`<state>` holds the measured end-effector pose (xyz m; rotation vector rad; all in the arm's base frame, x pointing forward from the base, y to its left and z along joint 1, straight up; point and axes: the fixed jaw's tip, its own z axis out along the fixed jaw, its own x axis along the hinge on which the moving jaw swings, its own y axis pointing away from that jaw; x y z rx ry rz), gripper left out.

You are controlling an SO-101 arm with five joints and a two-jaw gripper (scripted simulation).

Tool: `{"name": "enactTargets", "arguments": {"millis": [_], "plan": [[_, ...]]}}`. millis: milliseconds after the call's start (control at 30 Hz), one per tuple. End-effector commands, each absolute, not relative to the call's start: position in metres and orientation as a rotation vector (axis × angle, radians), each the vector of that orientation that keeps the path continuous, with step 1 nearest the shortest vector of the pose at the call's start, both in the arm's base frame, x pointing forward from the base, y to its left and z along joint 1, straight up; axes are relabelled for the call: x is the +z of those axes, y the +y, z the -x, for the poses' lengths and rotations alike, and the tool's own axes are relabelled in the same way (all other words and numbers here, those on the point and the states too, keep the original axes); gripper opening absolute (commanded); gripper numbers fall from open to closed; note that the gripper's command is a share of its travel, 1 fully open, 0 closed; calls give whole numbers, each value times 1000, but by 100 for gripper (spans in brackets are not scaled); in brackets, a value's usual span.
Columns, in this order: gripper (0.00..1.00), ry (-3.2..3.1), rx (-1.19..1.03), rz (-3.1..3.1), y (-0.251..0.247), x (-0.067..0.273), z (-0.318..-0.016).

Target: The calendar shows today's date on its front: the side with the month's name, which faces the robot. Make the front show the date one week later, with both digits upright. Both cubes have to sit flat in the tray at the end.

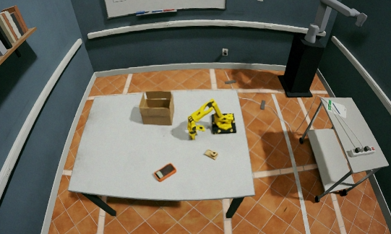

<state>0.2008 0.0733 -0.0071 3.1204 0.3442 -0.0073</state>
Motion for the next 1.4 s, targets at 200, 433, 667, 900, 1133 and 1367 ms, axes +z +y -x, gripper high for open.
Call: {"name": "enactTargets", "arguments": {"millis": [200,433,667,900,1133,1367], "plan": [[2,344,-23,-3118,75,-10,-199],[0,344,-23,-3118,75,-10,-199],[0,344,-23,-3118,75,-9,-199],[0,344,-23,-3118,74,3,-201],[0,344,-23,-3118,73,18,-202],[0,344,-24,-3118,71,36,-201]]}}
